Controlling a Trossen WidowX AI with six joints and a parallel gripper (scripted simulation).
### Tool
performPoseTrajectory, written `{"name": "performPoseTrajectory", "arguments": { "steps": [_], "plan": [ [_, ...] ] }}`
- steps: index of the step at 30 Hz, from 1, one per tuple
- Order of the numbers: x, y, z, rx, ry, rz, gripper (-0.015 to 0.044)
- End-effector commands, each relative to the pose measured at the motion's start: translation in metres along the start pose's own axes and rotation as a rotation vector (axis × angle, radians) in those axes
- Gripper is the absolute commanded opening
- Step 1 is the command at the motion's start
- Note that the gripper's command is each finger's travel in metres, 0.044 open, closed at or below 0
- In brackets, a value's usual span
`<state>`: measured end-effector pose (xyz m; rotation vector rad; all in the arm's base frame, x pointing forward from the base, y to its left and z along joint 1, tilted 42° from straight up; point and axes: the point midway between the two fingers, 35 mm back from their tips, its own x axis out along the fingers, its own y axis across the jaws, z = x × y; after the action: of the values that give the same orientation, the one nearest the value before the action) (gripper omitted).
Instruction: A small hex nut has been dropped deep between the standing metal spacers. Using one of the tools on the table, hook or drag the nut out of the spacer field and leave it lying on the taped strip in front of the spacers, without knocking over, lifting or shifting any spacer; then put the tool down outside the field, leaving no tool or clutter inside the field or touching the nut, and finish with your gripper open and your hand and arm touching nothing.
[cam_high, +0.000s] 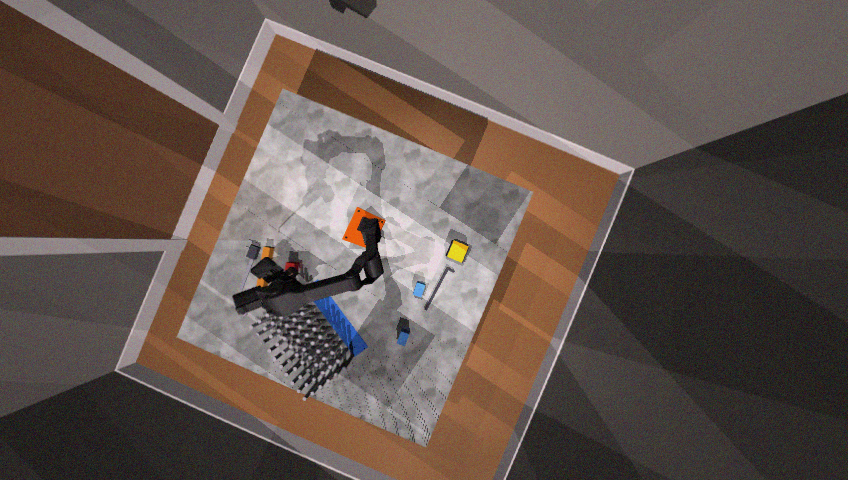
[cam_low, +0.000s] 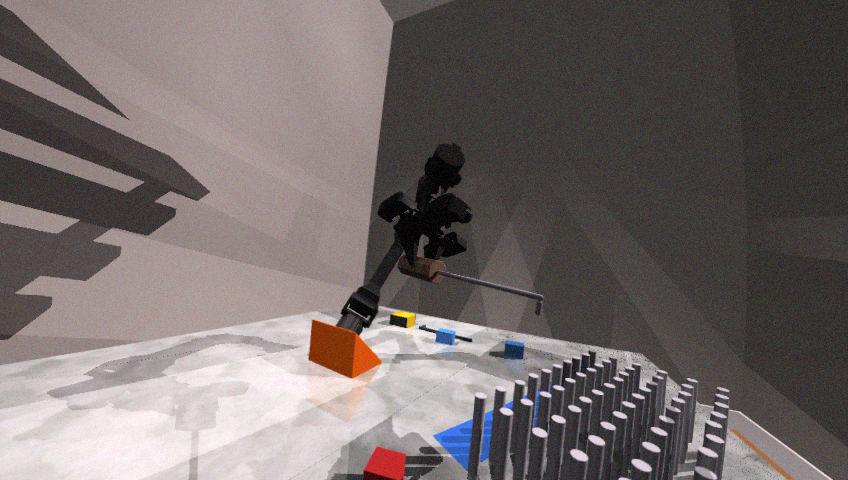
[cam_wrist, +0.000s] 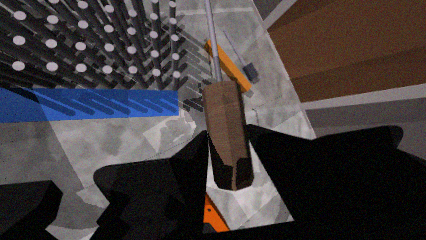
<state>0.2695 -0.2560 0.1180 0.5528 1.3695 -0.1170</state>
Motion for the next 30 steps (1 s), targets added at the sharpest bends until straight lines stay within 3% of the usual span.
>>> {"name": "performPoseTrajectory", "arguments": {
  "steps": [1, 30],
  "plan": [
    [-0.006, 0.026, -0.003, 0.013, -0.009, -0.004, 0.0000],
    [-0.029, 0.200, -0.084, 0.104, -0.033, 0.048, 0.0000]
  ]
}}
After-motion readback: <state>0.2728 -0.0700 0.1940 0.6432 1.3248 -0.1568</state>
